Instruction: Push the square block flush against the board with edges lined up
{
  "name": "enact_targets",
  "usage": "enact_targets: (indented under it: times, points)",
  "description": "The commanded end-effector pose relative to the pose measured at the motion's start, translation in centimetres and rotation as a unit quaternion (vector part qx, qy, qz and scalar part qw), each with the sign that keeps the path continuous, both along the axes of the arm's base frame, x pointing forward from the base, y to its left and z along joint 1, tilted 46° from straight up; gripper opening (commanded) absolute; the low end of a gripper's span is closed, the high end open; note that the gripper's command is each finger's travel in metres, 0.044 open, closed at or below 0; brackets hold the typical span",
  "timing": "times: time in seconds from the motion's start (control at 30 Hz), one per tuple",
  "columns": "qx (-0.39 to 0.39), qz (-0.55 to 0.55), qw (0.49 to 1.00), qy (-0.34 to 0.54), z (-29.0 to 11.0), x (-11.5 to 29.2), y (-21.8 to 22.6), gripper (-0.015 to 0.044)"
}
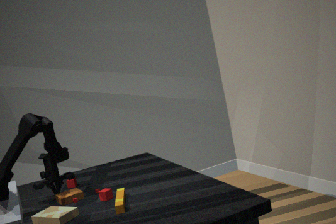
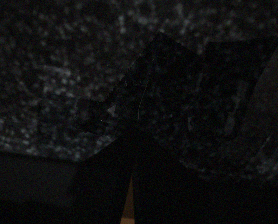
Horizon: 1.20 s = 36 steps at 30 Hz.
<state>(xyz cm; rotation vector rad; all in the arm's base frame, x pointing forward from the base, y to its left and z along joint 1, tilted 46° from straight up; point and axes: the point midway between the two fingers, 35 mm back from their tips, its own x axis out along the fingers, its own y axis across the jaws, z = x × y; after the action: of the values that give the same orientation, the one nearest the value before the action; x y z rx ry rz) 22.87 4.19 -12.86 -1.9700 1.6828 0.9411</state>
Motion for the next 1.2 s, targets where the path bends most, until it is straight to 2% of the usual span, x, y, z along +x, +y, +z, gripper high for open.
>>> enact_targets:
  times: [0.0,1.17]
  points:
    - [0.001,0.001,1.0,-0.002,0.3,0.2,-0.2,0.0]
    - [0.002,0.002,1.0,-0.002,2.3,1.2,-2.0,0.0]
